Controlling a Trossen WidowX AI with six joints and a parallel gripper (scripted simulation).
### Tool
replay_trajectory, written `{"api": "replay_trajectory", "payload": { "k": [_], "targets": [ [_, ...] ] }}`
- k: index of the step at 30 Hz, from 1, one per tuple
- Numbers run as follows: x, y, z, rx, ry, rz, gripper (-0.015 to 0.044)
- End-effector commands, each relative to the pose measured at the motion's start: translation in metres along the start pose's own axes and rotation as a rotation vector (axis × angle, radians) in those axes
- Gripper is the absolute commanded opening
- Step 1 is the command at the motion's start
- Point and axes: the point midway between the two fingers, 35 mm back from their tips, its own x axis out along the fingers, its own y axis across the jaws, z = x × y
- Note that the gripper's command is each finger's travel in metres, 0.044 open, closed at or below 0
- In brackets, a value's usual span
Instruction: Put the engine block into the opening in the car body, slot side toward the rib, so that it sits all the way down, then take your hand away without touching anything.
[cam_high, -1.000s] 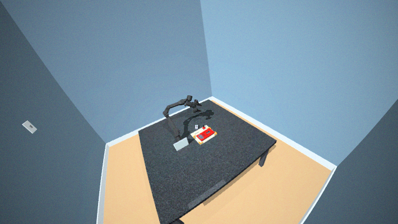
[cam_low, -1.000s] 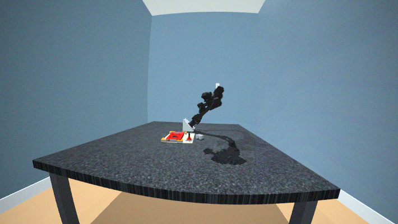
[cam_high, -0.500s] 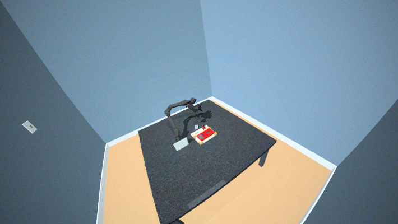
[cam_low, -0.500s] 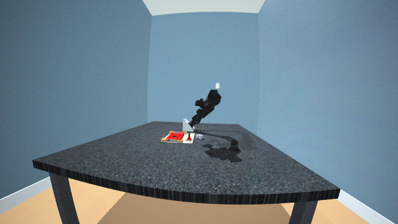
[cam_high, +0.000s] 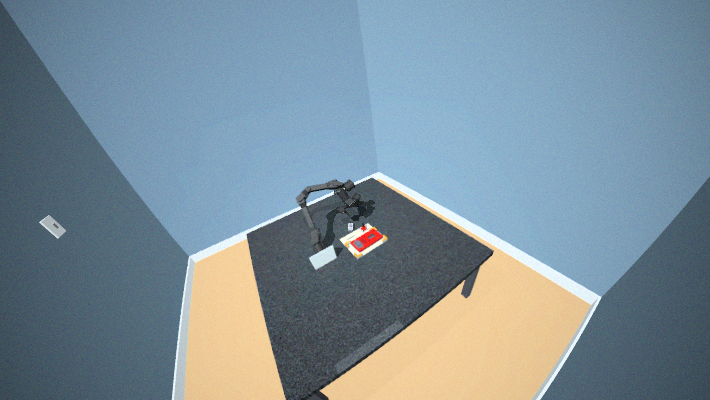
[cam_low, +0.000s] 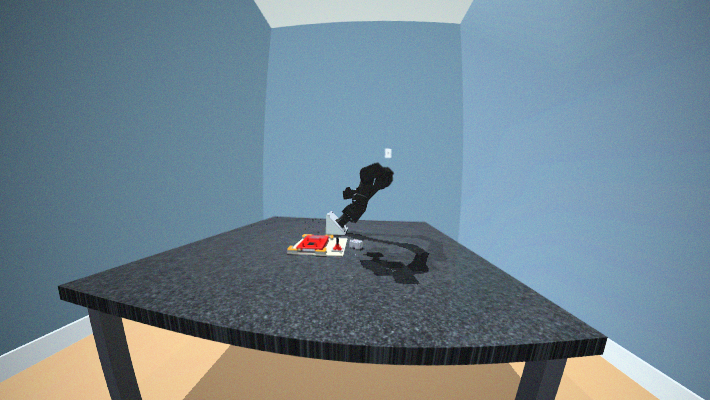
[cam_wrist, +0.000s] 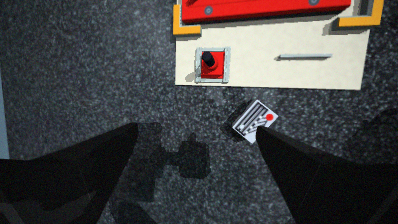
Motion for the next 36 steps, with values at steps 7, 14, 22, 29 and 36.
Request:
{"api": "replay_trajectory", "payload": {
  "k": [7, 14, 22, 29, 36],
  "targets": [
    [0.012, -0.029, 0.0, 0.279, 0.096, -0.17, 0.044],
    [0.015, -0.046, -0.003, 0.481, 0.152, -0.287, 0.044],
    [0.016, -0.053, -0.005, 0.585, 0.177, -0.345, 0.044],
    [0.046, -0.062, -0.014, 0.584, 0.178, -0.344, 0.044],
    [0.061, -0.065, -0.017, 0.584, 0.179, -0.344, 0.044]
  ]
}}
